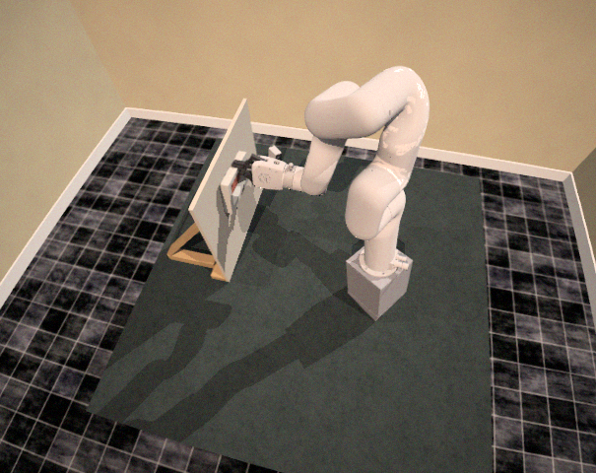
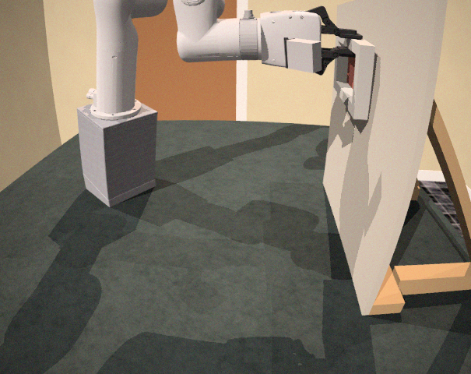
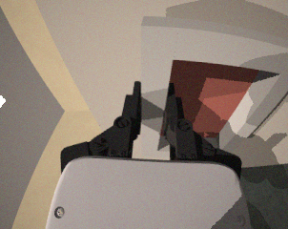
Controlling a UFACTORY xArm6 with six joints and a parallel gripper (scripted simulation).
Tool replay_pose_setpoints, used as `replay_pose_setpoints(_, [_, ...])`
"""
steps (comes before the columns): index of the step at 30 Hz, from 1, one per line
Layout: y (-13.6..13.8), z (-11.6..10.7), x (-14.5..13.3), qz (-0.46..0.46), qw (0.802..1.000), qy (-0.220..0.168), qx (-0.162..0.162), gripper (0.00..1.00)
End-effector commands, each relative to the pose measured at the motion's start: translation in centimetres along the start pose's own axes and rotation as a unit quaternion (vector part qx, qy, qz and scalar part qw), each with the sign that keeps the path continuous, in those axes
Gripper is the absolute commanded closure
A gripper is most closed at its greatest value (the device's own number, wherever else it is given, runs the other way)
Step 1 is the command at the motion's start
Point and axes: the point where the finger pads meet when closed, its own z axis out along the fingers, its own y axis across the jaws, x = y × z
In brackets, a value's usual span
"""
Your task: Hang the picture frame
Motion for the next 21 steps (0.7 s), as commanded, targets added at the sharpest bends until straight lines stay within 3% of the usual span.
replay_pose_setpoints(1, [-0.14, 0.08, -0.02, -0.004, 1.0, 0.0, 0.002, 1.0])
replay_pose_setpoints(21, [-0.19, 0.09, -0.54, -0.046, 0.999, -0.002, 0.002, 1.0])
